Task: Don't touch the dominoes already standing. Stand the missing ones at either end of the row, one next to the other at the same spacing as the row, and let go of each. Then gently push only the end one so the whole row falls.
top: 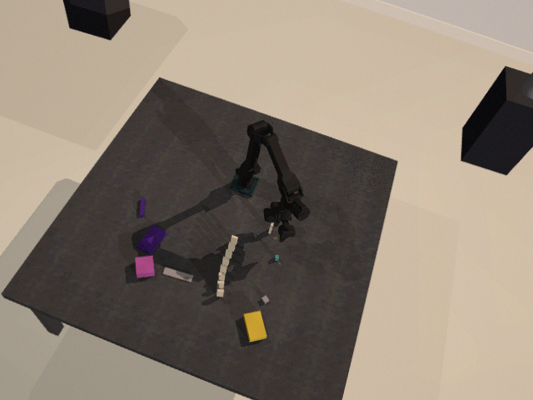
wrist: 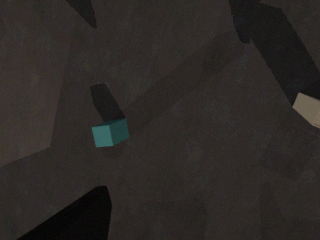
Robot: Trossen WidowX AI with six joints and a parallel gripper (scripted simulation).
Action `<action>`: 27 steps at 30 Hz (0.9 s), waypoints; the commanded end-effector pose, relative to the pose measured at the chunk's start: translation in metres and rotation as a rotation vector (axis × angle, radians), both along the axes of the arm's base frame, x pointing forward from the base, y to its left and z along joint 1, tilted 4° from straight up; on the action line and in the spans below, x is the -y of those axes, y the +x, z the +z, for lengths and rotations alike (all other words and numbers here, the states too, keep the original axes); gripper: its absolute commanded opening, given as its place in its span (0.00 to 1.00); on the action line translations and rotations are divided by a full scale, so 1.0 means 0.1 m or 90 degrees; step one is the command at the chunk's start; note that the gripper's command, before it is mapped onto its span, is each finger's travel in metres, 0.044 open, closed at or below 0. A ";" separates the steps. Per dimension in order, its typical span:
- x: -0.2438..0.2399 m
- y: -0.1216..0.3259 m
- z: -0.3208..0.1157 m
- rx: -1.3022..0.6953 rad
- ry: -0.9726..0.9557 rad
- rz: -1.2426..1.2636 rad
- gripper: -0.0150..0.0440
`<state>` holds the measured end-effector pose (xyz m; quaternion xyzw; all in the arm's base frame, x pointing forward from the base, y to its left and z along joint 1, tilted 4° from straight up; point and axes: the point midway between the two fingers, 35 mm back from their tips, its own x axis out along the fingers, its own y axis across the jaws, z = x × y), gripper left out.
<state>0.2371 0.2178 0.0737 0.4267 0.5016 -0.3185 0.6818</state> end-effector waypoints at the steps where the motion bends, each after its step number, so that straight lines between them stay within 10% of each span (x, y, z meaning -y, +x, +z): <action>1: 0.35 -0.28 0.43 -0.201 0.028 -0.300 1.00; 27: 0.37 -0.30 -0.21 -0.201 0.027 -0.300 1.00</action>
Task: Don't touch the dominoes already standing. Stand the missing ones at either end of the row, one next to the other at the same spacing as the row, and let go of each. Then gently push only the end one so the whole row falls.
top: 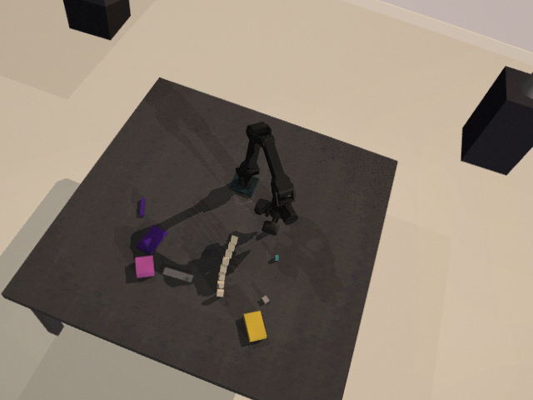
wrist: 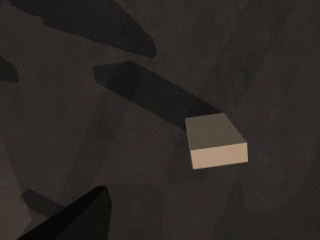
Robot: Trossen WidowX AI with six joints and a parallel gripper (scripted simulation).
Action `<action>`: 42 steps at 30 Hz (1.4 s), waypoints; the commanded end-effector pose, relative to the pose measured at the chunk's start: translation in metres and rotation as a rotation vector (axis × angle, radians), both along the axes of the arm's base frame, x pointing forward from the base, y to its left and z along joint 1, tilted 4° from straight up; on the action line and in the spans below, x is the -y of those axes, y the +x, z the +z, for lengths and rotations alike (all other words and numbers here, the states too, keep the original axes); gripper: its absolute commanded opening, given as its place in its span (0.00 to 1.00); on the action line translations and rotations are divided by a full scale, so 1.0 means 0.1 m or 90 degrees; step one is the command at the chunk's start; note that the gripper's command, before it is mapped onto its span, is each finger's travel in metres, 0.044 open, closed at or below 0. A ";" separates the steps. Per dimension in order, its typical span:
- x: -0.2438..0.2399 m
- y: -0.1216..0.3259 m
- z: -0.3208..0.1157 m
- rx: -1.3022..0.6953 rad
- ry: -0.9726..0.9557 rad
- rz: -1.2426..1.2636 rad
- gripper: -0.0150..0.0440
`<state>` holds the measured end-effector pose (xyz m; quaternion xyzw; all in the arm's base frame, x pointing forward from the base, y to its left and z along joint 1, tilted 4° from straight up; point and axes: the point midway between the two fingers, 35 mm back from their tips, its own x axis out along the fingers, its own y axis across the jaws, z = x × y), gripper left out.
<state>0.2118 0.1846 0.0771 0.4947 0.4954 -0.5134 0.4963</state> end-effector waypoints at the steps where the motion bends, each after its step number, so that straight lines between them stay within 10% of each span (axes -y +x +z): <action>1: 0.04 -0.05 -0.26 -0.009 -0.005 -0.004 1.00; 18: 0.04 -0.06 -0.41 -0.009 -0.005 -0.004 1.00; 31: 0.04 -0.06 -0.41 -0.009 -0.005 -0.004 0.44; 42: 0.03 -0.04 -0.32 -0.009 -0.005 -0.004 0.44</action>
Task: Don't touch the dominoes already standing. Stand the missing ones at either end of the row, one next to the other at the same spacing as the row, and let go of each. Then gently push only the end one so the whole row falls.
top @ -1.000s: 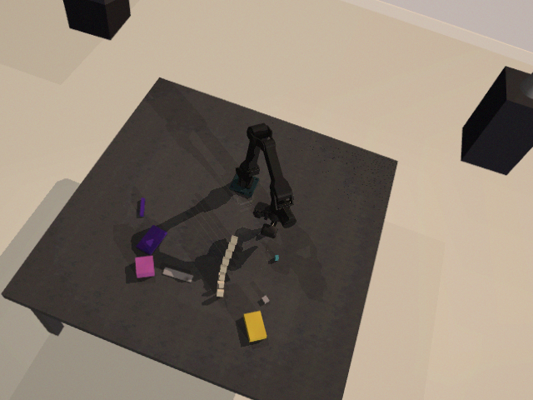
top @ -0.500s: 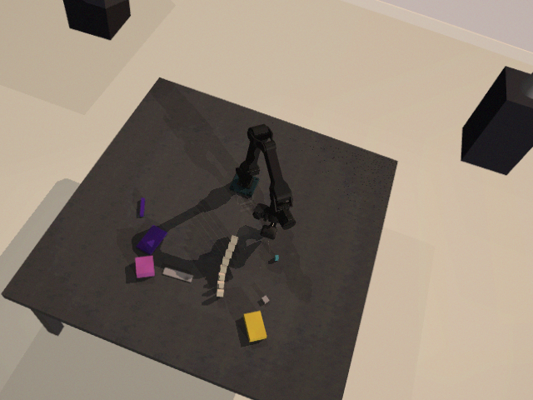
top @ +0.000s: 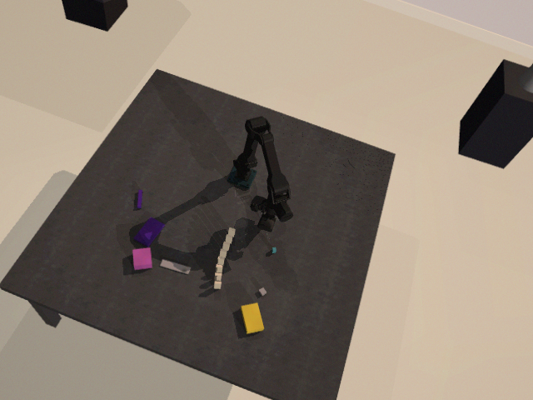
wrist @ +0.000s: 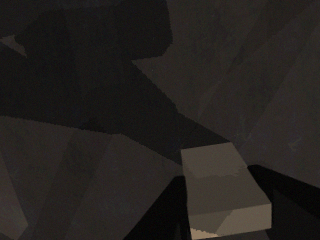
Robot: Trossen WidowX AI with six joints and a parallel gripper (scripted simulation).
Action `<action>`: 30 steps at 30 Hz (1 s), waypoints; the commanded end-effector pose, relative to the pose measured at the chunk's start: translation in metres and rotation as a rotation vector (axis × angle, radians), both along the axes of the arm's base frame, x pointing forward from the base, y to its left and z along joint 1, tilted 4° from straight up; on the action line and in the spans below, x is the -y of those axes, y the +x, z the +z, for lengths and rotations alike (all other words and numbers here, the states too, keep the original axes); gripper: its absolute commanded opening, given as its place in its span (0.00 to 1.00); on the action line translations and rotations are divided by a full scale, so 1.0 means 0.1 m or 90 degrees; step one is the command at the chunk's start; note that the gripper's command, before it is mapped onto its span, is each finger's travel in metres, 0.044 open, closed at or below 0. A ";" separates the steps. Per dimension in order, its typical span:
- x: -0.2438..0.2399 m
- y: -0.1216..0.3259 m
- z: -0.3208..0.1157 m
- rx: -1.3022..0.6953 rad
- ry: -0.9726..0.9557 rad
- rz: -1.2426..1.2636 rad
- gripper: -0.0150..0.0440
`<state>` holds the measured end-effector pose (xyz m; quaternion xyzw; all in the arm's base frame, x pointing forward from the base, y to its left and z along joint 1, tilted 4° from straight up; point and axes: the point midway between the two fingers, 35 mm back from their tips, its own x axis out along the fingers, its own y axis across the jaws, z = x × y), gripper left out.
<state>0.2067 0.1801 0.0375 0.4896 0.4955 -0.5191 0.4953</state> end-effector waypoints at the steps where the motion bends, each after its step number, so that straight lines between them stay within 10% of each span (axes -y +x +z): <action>1: -0.04 0.04 0.18 -0.001 0.002 -0.003 0.44; 10: -0.04 0.05 1.31 0.001 0.000 0.000 0.44; 19: -0.03 0.05 1.34 0.000 0.001 0.008 0.44; 30: 0.56 0.49 1.34 -0.012 0.012 0.498 0.44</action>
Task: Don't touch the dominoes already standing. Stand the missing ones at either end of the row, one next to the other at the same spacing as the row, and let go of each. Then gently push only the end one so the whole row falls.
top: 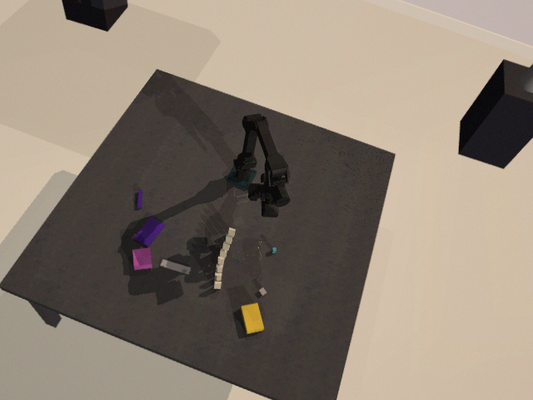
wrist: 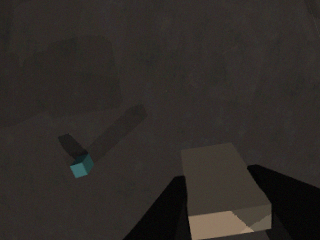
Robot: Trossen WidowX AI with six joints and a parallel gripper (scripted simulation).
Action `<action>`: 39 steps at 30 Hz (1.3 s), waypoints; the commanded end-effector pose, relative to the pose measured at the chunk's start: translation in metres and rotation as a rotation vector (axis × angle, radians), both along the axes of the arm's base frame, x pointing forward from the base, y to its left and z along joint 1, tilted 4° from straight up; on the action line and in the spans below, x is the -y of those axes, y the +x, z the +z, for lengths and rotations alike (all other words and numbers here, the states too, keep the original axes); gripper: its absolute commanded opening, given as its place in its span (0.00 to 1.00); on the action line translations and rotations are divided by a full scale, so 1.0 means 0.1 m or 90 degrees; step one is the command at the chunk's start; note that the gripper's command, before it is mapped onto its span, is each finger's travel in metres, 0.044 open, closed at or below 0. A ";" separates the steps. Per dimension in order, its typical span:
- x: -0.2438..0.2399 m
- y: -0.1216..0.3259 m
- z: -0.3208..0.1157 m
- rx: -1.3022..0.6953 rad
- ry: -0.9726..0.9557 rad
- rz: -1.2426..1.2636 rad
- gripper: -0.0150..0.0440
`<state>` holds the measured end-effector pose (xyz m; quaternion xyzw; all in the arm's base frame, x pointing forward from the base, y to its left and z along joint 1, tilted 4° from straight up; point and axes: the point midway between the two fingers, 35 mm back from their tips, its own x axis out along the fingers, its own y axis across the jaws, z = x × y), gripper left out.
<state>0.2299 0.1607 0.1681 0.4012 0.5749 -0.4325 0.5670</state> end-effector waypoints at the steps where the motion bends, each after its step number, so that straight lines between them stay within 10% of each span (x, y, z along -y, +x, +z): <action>1: 0.43 0.30 0.04 -0.003 0.007 0.336 0.44; 18: 1.03 0.53 0.05 -0.020 0.019 0.779 0.44; 39: 1.04 0.54 0.05 -0.021 0.020 0.793 0.44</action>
